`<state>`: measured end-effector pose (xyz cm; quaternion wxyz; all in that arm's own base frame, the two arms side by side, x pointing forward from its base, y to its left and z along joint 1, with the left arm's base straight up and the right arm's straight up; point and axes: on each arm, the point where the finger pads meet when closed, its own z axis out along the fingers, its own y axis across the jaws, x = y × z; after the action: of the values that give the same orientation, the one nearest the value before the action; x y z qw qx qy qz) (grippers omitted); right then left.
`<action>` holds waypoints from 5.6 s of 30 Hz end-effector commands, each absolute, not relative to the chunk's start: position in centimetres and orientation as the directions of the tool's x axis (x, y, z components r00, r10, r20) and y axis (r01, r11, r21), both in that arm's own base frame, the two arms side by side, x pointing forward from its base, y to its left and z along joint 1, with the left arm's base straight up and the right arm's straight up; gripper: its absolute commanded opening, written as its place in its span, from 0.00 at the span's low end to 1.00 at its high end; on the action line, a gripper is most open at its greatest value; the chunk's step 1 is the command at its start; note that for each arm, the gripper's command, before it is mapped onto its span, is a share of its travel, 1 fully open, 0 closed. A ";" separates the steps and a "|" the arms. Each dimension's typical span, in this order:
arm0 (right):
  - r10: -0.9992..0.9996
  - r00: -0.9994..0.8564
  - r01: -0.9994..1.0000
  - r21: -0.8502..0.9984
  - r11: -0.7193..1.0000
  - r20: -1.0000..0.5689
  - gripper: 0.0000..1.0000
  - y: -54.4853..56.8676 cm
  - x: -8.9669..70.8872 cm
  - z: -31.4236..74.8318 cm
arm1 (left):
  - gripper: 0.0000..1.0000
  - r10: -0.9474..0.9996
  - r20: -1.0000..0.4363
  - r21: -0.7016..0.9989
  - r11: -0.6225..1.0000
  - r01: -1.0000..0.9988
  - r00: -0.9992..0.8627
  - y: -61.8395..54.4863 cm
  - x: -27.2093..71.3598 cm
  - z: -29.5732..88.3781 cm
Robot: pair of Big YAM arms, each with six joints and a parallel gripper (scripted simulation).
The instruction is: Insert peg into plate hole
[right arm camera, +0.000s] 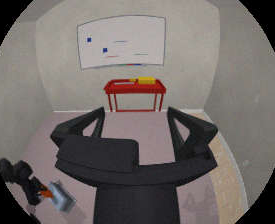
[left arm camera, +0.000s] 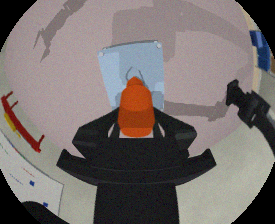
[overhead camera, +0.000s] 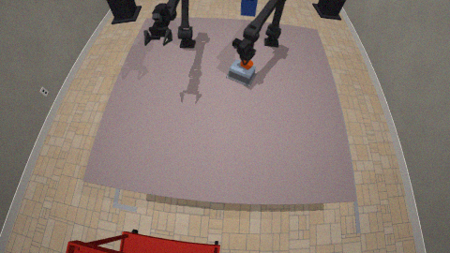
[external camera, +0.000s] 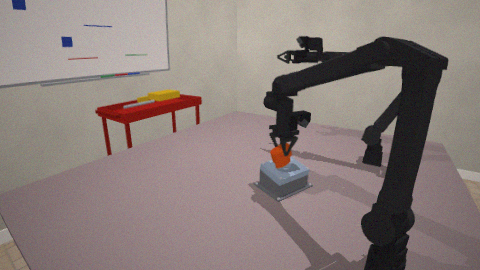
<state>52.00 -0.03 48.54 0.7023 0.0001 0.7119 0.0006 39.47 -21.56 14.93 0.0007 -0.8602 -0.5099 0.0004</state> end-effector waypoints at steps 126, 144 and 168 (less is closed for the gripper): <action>-0.130 -0.083 -0.844 0.000 0.536 -0.988 1.00 26.9 17.1 32.1 | 0.40 0.917 0.322 0.206 -0.312 0.927 0.237 -23.2 38.4 14.8; -0.130 -0.083 -0.844 0.000 0.536 -0.988 1.00 26.9 17.1 32.1 | 0.40 0.918 0.303 0.249 -0.336 0.908 0.257 -25.0 38.6 17.8; -0.130 -0.083 -0.844 0.000 0.536 -0.988 1.00 26.9 17.1 32.1 | 0.40 0.899 0.327 0.196 -0.365 0.910 0.290 -24.8 39.5 16.2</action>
<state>16.88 26.86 30.69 0.5607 -0.3718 0.6714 0.3109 36.97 -23.33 13.90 0.0387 -0.8030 -0.5651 -0.1852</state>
